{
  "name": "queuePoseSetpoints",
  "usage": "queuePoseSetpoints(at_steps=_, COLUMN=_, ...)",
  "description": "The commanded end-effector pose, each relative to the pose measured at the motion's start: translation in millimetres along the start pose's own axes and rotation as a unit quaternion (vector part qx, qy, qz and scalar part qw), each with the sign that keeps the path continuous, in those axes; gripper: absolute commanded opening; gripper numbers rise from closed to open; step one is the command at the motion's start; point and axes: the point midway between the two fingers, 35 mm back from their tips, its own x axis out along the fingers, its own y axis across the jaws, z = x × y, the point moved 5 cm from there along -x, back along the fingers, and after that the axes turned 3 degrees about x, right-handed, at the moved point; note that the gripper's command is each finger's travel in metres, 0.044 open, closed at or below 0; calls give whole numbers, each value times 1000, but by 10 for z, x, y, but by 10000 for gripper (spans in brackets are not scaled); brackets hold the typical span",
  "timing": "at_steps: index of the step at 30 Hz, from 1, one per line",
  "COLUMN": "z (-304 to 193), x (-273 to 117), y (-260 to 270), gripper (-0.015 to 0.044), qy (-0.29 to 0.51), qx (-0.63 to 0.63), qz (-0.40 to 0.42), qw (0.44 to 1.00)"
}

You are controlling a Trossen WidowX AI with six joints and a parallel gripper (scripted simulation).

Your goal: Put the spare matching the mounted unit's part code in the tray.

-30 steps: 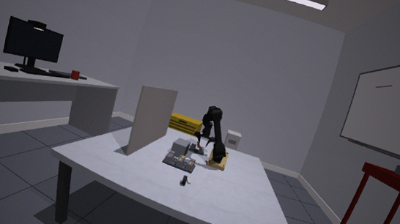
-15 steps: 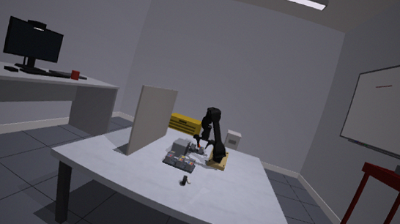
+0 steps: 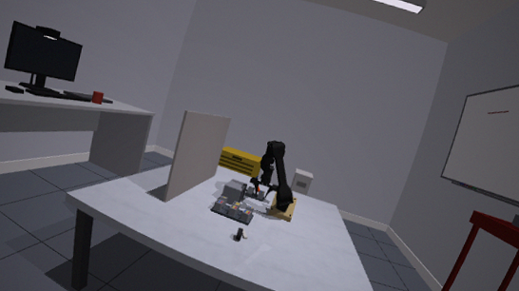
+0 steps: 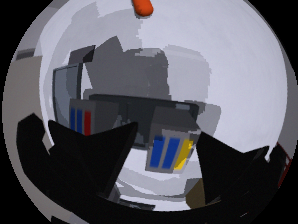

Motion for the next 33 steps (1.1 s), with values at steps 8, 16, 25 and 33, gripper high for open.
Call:
queuePoseSetpoints(at_steps=8, z=-21, x=36, y=-10, gripper=300, qy=4, qx=2, qz=-1, qw=1000)
queuePoseSetpoints(at_steps=16, z=-13, x=26, y=-10, gripper=247, qy=2, qx=0, qz=-2, qw=1000)
queuePoseSetpoints(at_steps=25, z=-13, x=26, y=-10, gripper=109, qy=2, qx=0, qz=-2, qw=1000)
queuePoseSetpoints(at_steps=33, z=-13, x=26, y=-10, gripper=0, qy=2, qx=0, qz=-2, qw=1000)
